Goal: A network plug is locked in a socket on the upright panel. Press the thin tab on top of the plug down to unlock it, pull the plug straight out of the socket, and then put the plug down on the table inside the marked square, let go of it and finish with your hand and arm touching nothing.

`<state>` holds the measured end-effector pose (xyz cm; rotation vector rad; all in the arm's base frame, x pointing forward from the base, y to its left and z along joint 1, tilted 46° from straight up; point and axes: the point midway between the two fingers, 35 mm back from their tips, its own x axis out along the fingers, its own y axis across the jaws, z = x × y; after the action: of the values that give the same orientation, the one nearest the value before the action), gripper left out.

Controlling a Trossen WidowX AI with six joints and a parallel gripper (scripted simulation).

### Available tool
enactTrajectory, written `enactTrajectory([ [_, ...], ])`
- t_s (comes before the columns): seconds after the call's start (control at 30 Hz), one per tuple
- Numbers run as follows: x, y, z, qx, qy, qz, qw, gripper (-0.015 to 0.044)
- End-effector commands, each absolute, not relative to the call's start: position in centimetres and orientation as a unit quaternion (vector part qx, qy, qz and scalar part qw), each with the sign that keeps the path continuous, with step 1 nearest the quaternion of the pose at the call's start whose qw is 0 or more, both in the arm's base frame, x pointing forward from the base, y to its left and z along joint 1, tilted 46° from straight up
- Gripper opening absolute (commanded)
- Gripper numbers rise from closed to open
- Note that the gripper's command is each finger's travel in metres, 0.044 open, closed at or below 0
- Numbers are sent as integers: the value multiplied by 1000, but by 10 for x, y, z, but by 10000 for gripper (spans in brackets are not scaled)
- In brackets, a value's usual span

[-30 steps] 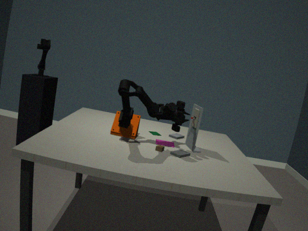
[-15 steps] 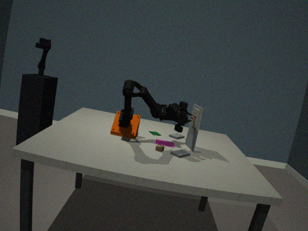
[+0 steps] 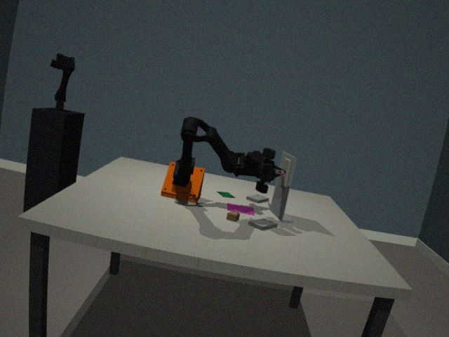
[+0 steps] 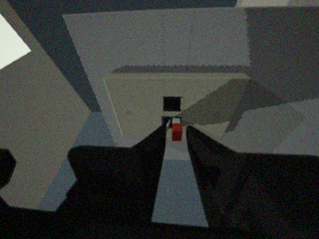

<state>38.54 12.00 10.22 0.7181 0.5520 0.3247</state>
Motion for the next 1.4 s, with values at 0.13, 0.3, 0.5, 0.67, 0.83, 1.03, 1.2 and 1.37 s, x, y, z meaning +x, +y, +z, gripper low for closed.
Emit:
enactTrajectory([
  [0.13, 387, 120, 104, 348, 263, 155, 887, 49],
  [0.3, 387, 120, 104, 348, 263, 155, 887, 16],
  [0.5, 387, 120, 104, 348, 263, 155, 887, 0],
  [0.67, 385, 119, 104, 348, 263, 155, 887, 0],
  [0.83, 382, 119, 104, 348, 263, 155, 887, 0],
  [1.03, 379, 118, 105, 347, 263, 155, 887, 0],
  [1.2, 376, 117, 106, 347, 263, 155, 887, 0],
  [1.37, 374, 117, 106, 347, 263, 155, 887, 0],
])
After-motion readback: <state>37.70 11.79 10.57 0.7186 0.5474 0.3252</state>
